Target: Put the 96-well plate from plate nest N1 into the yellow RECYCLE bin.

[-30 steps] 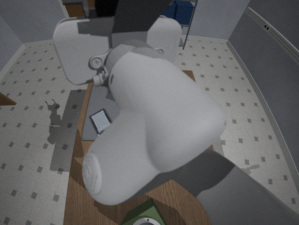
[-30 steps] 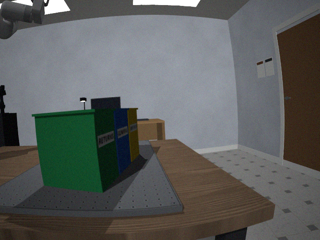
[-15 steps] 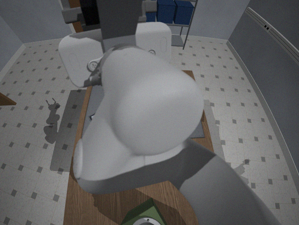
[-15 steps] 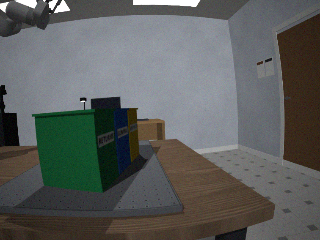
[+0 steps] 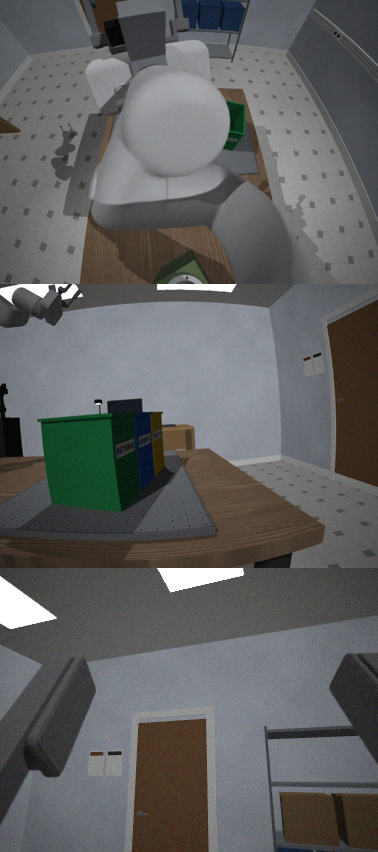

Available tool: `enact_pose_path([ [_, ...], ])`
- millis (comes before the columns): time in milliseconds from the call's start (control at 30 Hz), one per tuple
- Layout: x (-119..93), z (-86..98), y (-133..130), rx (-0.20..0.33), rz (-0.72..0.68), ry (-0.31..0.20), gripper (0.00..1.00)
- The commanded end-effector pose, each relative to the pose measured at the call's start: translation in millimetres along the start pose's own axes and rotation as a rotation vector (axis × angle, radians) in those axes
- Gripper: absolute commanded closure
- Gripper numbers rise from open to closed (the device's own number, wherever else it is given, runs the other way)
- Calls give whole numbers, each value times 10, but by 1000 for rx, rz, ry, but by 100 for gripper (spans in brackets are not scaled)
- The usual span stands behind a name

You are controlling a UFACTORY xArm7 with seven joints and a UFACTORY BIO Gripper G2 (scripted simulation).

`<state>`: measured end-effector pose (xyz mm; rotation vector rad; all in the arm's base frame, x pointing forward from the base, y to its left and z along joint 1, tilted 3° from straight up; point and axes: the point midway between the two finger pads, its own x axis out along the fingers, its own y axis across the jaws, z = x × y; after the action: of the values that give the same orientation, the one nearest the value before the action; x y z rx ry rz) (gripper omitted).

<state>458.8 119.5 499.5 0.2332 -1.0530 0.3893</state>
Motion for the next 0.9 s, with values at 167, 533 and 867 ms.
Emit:
enact_pose_path([
  [167,-164,-326,-23,-46,5,111,63],
  [533,-441,-692,-91,-88,-3,255,63],
  [867,-672,-947,-158,-101,-8,306,63],
])
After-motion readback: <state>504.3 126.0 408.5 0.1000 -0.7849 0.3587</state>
